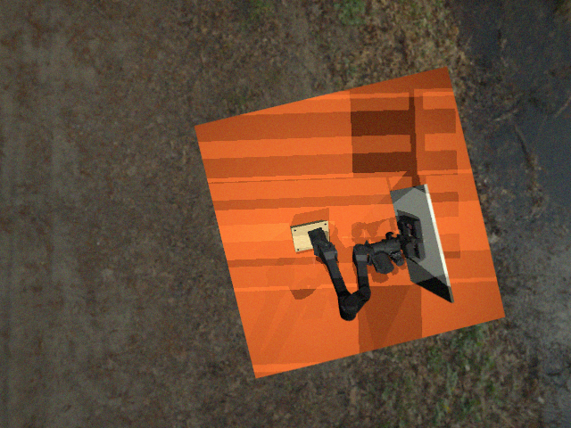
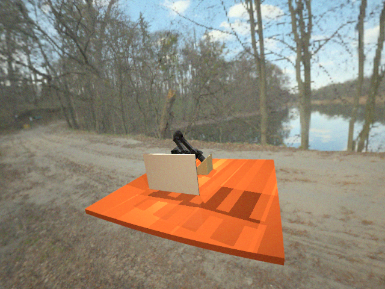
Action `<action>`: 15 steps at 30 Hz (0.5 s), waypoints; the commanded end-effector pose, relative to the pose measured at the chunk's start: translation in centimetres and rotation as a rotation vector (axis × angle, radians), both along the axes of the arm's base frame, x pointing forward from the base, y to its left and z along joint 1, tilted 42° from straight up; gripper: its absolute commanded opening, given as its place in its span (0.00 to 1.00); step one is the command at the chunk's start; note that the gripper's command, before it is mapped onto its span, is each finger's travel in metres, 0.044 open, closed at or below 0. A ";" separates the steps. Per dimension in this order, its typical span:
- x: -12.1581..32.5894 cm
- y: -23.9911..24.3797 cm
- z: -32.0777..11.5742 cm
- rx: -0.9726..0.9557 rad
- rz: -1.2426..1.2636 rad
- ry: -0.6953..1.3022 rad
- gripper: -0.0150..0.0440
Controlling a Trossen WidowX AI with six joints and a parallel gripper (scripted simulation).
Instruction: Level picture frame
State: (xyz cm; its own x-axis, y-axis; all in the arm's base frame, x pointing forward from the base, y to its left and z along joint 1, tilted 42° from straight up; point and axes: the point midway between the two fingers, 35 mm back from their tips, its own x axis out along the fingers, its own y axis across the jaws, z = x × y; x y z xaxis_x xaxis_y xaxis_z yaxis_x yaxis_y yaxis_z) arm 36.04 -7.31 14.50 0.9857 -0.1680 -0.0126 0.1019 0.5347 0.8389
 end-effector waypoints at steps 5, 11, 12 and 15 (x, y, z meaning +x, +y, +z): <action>0.0 0.0 -0.1 -0.061 0.000 0.009 0.25; 0.0 -0.1 -0.1 -0.090 0.001 0.014 0.25; 0.0 -0.1 -0.1 -0.095 0.001 0.015 0.25; 0.0 -0.1 -0.1 -0.111 0.001 0.017 0.25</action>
State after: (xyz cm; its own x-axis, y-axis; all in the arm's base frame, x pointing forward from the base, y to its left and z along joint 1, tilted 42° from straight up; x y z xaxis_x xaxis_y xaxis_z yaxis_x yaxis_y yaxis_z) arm 36.04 -7.38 14.37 0.9856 -0.1684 -0.0125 0.1148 0.6140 0.7809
